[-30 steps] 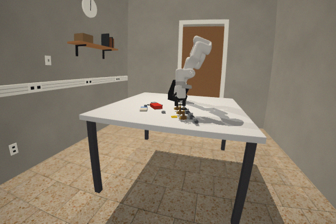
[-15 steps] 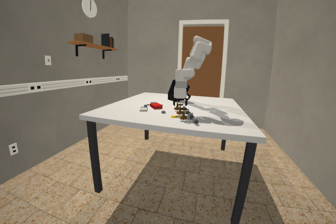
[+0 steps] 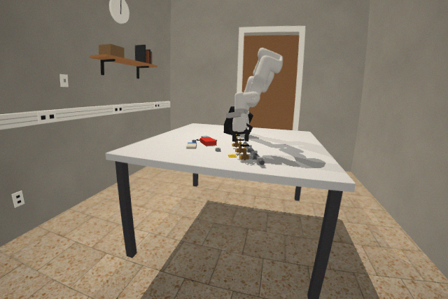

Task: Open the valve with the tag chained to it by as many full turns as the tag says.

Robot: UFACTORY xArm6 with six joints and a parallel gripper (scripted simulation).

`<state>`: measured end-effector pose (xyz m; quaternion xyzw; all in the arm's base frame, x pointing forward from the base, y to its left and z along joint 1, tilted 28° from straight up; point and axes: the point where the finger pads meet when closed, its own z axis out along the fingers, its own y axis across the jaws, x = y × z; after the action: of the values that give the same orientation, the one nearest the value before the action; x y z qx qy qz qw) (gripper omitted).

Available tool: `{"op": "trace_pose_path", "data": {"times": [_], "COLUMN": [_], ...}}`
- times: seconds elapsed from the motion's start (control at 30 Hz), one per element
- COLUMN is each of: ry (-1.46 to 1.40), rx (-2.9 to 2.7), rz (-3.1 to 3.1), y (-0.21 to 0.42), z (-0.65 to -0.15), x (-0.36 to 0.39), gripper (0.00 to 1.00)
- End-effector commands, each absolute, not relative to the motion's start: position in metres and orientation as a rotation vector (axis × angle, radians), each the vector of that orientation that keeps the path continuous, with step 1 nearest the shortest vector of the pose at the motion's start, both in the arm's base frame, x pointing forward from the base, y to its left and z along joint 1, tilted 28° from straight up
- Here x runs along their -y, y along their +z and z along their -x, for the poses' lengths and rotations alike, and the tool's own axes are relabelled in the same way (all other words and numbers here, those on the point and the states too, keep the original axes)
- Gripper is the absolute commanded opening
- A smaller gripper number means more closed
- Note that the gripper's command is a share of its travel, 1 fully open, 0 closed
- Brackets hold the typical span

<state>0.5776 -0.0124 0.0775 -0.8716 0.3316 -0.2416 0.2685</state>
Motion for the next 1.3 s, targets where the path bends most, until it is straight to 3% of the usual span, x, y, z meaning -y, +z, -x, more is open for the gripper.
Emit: {"op": "trace_pose_path", "data": {"times": [0.0, 0.53, 1.07, 1.1, 1.27], "ry": [-0.501, -0.123, -0.123, -0.123, -0.123], "rx": [-1.2, -1.882, -1.882, -1.882, -1.882], "rz": [2.204, 1.643, 1.642, 1.642, 1.642], "y": [0.0794, 0.0794, 0.0794, 0.0794, 0.0794], "z": [-0.5787, -0.5787, -0.5787, -0.5787, -0.5787], "x": [0.013, 0.013, 0.013, 0.013, 0.013], "gripper": [1.0, 1.0, 1.0, 0.0, 0.0]}}
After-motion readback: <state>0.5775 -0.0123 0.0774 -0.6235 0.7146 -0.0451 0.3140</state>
